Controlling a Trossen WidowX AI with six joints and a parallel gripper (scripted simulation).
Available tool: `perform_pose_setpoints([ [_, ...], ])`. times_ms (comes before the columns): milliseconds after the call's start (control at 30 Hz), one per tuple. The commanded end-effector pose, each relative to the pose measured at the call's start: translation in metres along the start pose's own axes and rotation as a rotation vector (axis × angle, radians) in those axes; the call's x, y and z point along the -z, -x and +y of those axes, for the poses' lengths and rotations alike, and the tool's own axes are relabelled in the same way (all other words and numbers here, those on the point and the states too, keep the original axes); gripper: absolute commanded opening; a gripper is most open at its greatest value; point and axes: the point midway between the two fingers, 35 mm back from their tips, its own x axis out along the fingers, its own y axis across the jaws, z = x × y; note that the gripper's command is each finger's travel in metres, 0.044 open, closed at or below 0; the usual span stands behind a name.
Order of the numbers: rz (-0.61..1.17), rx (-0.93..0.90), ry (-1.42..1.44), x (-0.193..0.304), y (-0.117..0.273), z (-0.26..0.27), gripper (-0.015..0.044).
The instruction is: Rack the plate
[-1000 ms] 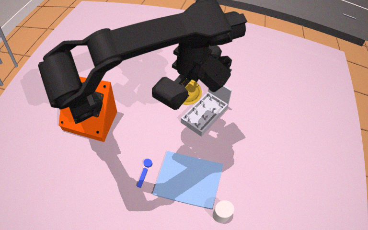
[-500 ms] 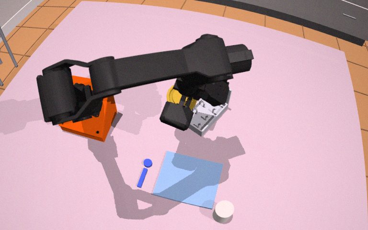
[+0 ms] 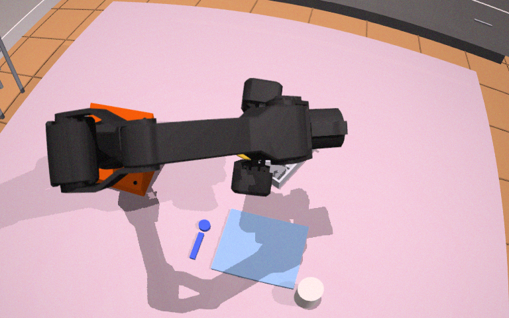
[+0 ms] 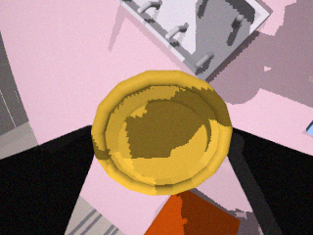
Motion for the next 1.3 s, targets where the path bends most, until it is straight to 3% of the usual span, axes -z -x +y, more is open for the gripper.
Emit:
perform_pose_setpoints([
  [0, -0.022, -0.083, 0.081, -0.001, -0.005, -0.004, 0.0000],
  [600, -0.211, -0.339, 0.417, -0.005, -0.022, -0.018, 0.0000],
  [1267, -0.609, -0.436, 0.780, -0.009, -0.029, -0.037, 0.0000],
])
